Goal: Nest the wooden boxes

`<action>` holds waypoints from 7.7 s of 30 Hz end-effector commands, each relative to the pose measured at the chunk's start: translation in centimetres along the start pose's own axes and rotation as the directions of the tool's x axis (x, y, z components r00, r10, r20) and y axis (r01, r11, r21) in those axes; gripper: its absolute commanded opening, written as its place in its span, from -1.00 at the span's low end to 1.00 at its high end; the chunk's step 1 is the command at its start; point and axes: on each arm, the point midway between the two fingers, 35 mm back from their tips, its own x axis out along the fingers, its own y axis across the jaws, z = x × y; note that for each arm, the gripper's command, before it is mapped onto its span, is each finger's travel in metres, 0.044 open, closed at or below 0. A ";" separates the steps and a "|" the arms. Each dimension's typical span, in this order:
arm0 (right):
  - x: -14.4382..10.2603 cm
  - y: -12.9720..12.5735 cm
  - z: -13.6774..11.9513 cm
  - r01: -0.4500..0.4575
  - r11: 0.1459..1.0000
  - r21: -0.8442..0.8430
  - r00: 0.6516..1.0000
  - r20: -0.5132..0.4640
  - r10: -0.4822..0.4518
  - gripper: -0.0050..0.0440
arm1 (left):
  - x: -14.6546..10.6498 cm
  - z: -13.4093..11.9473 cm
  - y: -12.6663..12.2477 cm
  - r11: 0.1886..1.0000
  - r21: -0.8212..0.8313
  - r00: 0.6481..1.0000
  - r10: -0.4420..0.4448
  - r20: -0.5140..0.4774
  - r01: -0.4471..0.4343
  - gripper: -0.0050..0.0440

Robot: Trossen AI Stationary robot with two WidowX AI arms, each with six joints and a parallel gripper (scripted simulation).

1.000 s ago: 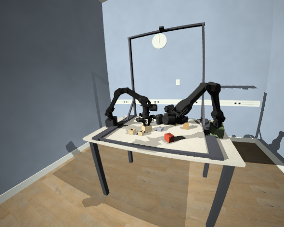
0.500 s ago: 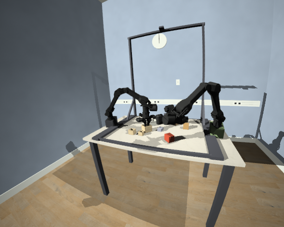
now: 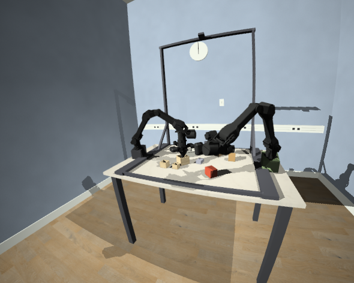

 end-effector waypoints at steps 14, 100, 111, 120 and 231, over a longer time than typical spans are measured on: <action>-3.9 -0.3 -0.9 0.054 0.801 0.596 0.999 -0.035 -0.042 -0.81 | -0.3 0.8 0.4 1.000 0.027 1.000 0.009 0.002 -0.009 0.84; -6.9 6.7 -0.4 -0.013 -0.907 0.420 0.999 -0.026 -0.026 -1.00 | 8.9 -1.4 -12.5 0.745 -0.631 0.756 -0.281 -0.591 -0.216 0.84; -5.8 9.5 0.1 -0.010 -0.870 0.494 0.999 -0.025 -0.025 -1.00 | 9.0 -2.1 -17.6 0.612 -0.564 0.520 -0.275 -0.809 -0.554 0.84; -4.8 12.0 0.9 -0.006 -0.831 0.557 0.999 -0.025 -0.024 -1.00 | 7.8 -2.1 -21.0 0.478 -0.338 0.299 -0.159 -0.941 -0.811 0.84; -7.7 4.8 -0.7 -0.001 -0.791 0.611 0.999 -0.025 -0.021 0.05 | 6.4 -1.4 -22.8 0.296 -0.116 0.131 0.030 -0.991 -0.948 0.84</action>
